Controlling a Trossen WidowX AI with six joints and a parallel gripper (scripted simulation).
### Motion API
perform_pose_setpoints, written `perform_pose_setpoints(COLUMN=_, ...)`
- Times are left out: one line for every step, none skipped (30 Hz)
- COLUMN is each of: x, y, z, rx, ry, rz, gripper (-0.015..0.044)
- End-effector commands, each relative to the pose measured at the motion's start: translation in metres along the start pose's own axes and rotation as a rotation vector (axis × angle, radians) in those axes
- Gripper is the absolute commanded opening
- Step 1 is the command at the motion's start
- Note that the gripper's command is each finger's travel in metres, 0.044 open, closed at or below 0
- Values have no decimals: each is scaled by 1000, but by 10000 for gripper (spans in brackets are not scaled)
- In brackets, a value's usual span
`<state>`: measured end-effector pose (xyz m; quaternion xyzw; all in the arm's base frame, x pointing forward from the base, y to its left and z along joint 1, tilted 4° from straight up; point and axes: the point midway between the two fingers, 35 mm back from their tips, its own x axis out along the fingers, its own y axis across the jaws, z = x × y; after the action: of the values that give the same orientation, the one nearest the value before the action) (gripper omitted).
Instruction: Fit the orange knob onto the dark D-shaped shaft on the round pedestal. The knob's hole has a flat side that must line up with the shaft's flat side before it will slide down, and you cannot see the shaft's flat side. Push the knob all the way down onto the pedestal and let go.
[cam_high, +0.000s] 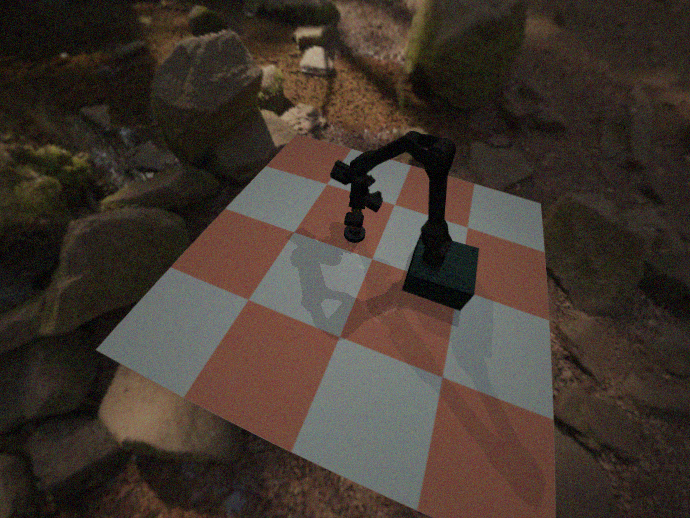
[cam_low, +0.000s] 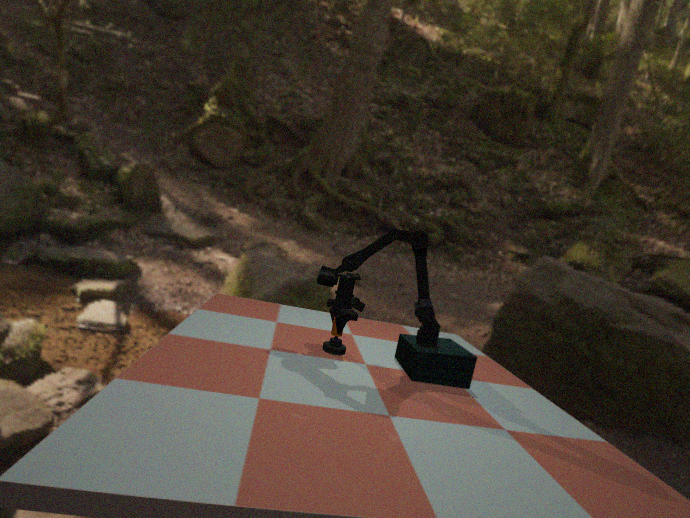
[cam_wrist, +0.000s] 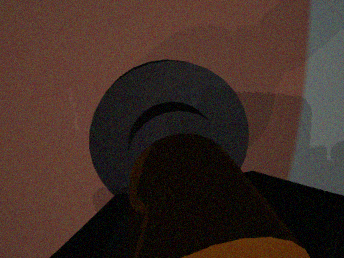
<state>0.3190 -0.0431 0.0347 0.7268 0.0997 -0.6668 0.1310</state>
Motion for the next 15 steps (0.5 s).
perform_pose_setpoints(x=-4, y=1, z=-2, rx=28, ry=9, rz=2, gripper=0)
perform_pose_setpoints(x=-5, y=1, z=-2, rx=56, ry=9, rz=2, gripper=0)
perform_pose_setpoints(x=-5, y=1, z=-1, rx=89, ry=9, rz=2, gripper=0)
perform_pose_setpoints(x=-5, y=0, z=-1, rx=127, ry=9, rz=2, gripper=0)
perform_pose_setpoints(x=-5, y=0, z=0, rx=171, ry=9, rz=2, gripper=0)
perform_pose_setpoints(x=-6, y=0, z=0, rx=202, ry=9, rz=2, gripper=0)
perform_pose_setpoints(x=-6, y=-1, z=1, rx=212, ry=9, rz=1, gripper=0)
perform_pose_setpoints(x=-6, y=-1, z=1, rx=212, ry=9, rz=1, gripper=0)
perform_pose_setpoints(x=-6, y=-1, z=1, rx=212, ry=9, rz=1, gripper=0)
perform_pose_setpoints(x=-5, y=-1, z=1, rx=212, ry=9, rz=1, gripper=0)
perform_pose_setpoints(x=-5, y=-1, z=2, rx=212, ry=9, rz=1, gripper=0)
perform_pose_setpoints(x=-4, y=-1, z=2, rx=212, ry=9, rz=1, gripper=0)
perform_pose_setpoints(x=-4, y=-2, z=3, rx=212, ry=9, rz=1, gripper=0)
perform_pose_setpoints(x=-3, y=-2, z=3, rx=212, ry=9, rz=1, gripper=0)
perform_pose_setpoints(x=-3, y=-2, z=3, rx=212, ry=9, rz=1, gripper=0)
